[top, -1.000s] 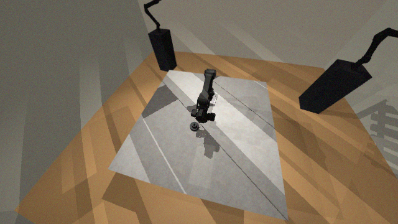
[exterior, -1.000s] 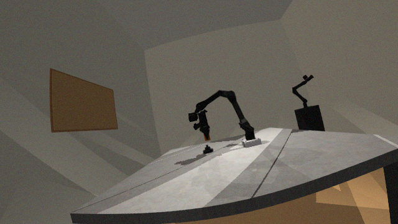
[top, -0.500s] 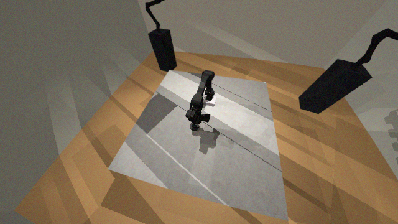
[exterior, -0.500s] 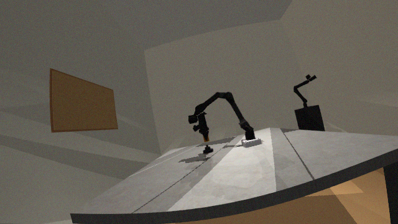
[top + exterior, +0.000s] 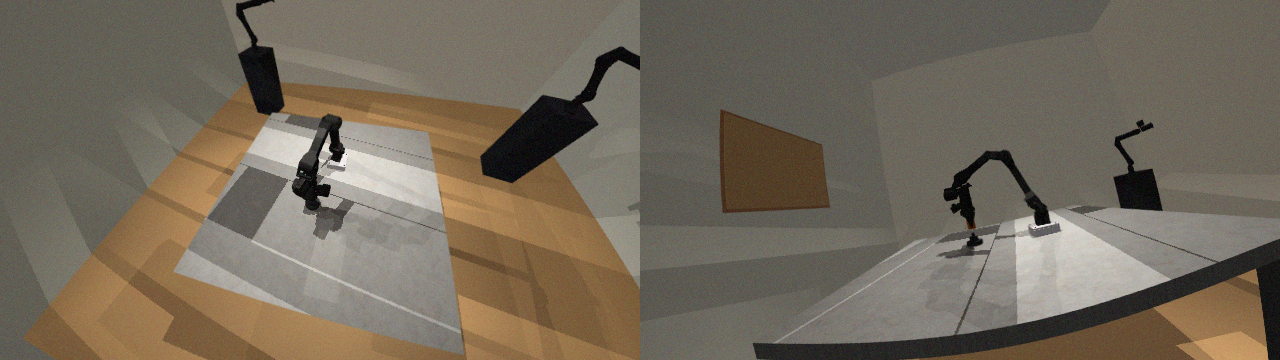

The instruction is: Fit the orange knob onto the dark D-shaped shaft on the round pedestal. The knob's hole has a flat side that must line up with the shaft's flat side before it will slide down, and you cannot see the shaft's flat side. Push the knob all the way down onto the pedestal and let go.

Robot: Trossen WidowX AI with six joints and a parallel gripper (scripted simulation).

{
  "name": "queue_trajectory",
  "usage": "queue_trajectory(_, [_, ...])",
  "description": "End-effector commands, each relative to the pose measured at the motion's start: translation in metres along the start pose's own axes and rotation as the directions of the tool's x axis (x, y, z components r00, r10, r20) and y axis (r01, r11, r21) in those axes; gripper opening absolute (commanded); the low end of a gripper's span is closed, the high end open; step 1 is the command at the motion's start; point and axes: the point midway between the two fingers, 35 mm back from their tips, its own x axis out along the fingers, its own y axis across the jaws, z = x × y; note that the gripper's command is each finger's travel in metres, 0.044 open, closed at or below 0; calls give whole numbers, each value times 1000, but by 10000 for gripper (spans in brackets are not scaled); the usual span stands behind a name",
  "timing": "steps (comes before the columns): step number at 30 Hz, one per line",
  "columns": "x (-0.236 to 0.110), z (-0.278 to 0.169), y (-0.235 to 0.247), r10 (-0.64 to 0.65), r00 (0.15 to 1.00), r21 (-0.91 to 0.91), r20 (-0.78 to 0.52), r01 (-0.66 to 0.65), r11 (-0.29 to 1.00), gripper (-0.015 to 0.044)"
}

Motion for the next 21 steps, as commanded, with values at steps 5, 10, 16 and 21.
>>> queue_trajectory(5, [16,2,-2,-6,1000,-9,9,6,1000,0])
queue_trajectory(10, [23,2,-2,-6,1000,-9,9,6,1000,0])
queue_trajectory(16, [18,3,-3,-6,1000,-3,9,6,1000,0])
queue_trajectory(21, [18,4,-4,-6,1000,-3,9,6,1000,0])
